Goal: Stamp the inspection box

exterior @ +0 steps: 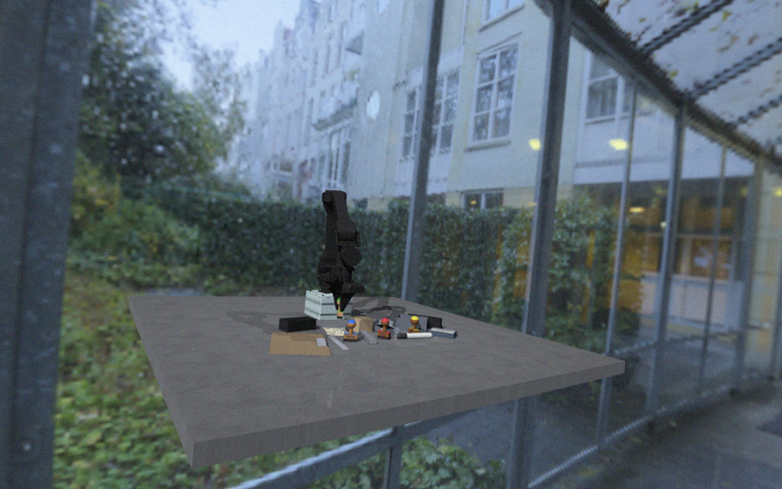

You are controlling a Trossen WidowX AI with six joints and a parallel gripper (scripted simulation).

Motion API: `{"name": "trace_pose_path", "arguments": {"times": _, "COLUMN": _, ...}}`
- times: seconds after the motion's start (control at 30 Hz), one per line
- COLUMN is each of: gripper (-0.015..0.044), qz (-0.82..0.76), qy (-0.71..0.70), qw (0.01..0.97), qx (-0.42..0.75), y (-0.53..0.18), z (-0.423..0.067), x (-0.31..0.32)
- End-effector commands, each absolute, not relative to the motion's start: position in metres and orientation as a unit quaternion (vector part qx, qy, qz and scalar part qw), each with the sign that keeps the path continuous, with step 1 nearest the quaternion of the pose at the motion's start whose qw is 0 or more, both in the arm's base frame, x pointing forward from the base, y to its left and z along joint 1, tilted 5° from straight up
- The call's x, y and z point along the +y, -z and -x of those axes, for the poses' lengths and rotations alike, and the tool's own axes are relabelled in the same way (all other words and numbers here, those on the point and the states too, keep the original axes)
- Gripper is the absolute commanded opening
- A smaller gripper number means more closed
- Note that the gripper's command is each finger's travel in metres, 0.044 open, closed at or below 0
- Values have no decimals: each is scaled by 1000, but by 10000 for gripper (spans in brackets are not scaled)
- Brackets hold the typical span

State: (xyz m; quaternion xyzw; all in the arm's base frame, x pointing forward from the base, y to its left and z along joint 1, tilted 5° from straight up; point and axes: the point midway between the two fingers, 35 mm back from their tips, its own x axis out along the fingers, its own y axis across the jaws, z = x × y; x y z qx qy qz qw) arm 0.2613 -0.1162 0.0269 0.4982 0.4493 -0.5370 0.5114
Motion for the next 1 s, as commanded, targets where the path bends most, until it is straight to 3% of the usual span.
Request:
{"name": "trace_pose_path", "arguments": {"times": 0.0, "gripper": 0, "qz": -496, "qy": 539, "qw": 509, "qx": 451, "y": -21, "z": -259, "x": -116}}
{"name": "trace_pose_path", "arguments": {"times": 0.97, "gripper": 0, "qz": -495, "qy": 540, "qw": 510, "qx": 451, "y": -2, "z": -259, "x": -118}}
